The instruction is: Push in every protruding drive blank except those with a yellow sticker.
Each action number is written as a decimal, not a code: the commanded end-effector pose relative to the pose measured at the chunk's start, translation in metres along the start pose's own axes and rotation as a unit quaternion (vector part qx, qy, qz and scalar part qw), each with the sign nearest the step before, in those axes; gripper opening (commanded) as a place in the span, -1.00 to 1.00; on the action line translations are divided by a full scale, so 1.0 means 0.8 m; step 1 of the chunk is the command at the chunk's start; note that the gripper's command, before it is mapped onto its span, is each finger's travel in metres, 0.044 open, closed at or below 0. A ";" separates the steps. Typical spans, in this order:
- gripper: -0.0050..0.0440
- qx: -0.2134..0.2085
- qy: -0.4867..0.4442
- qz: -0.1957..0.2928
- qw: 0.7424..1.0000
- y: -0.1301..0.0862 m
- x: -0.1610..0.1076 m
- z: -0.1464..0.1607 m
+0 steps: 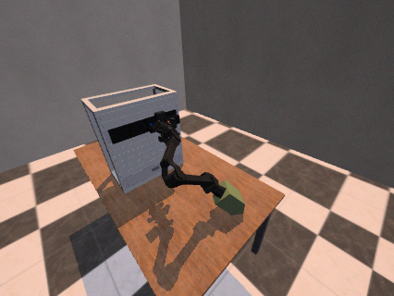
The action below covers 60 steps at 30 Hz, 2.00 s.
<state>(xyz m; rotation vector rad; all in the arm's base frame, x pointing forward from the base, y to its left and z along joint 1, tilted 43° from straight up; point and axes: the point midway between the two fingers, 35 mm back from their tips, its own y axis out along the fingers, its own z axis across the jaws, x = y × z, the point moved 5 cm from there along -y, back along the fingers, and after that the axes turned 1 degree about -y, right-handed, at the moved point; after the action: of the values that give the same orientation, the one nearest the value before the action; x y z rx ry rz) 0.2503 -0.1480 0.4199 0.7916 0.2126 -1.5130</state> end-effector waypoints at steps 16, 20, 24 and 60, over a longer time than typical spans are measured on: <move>-0.80 0.020 -0.014 0.013 1.000 -0.016 -0.015 0.016; -0.80 0.020 -0.014 0.013 1.000 -0.046 -0.014 0.016; -0.80 0.020 -0.014 0.013 1.000 -0.074 -0.014 0.015; -0.80 0.020 -0.014 0.013 1.000 -0.099 0.089 0.003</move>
<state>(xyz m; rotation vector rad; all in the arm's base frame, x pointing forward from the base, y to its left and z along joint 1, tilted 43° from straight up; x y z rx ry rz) 0.1804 -0.1833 0.3628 0.7997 0.1576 -1.5165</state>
